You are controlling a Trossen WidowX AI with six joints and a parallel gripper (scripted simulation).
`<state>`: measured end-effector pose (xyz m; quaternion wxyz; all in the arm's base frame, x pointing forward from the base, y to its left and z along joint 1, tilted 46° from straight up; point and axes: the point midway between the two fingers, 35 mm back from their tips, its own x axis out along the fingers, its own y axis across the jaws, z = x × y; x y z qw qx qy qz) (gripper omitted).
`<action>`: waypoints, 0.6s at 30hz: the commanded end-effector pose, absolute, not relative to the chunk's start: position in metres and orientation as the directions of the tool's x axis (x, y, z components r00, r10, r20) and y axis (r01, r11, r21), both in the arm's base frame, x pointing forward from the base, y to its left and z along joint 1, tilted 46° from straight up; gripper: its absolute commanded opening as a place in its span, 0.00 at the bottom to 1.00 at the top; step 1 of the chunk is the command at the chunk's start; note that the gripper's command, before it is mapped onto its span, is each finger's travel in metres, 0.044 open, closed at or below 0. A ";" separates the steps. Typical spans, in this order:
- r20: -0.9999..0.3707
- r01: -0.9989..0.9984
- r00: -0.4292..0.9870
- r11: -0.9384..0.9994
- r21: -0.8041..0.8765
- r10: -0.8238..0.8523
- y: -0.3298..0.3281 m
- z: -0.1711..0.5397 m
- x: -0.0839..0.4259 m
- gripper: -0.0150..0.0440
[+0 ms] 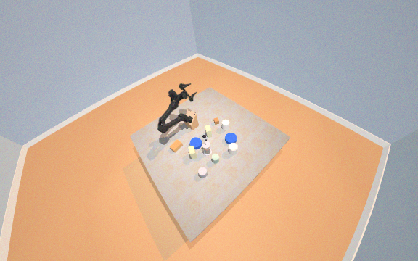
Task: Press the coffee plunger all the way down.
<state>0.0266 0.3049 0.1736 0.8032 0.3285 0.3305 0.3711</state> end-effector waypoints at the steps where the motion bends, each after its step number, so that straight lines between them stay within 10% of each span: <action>1: -0.295 -0.397 0.740 0.747 0.534 0.604 0.297 0.181 0.102 1.00; 10: -0.268 -0.093 0.960 0.995 -0.036 0.080 0.234 0.203 0.228 1.00; 18: -0.211 0.222 0.898 0.814 -0.537 -0.385 0.144 0.223 0.302 1.00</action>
